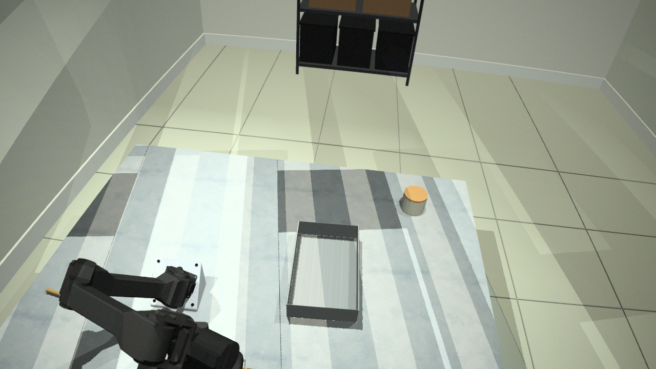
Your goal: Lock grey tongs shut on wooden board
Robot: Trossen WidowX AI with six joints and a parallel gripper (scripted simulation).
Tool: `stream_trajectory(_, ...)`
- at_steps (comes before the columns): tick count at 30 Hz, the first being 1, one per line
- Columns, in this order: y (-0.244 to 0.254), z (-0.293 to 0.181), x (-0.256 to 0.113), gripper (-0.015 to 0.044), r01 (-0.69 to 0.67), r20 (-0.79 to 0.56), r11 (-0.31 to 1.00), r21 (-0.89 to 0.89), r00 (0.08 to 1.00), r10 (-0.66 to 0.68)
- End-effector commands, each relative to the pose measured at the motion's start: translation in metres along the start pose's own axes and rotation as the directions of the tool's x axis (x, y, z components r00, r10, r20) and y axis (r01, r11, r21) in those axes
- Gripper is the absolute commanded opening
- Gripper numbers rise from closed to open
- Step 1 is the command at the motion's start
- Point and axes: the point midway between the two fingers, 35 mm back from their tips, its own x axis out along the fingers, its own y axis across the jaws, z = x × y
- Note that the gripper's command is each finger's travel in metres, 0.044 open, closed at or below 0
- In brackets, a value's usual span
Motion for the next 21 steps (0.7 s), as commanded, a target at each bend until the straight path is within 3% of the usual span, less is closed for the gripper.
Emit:
stream_trajectory(1, 0.0180, -0.0026, -0.0012, -0.0150, -0.014, -0.013, 0.997, -0.077, 1.000, 0.013)
stream_trajectory(15, 0.0185, -0.0028, -0.0011, -0.0150, -0.013, -0.017, 0.997, -0.081, 1.000, 0.012)
stream_trajectory(21, 0.0105, -0.0063, 0.0017, -0.0150, 0.020, -0.100, 0.995, -0.101, 0.995, -0.030)
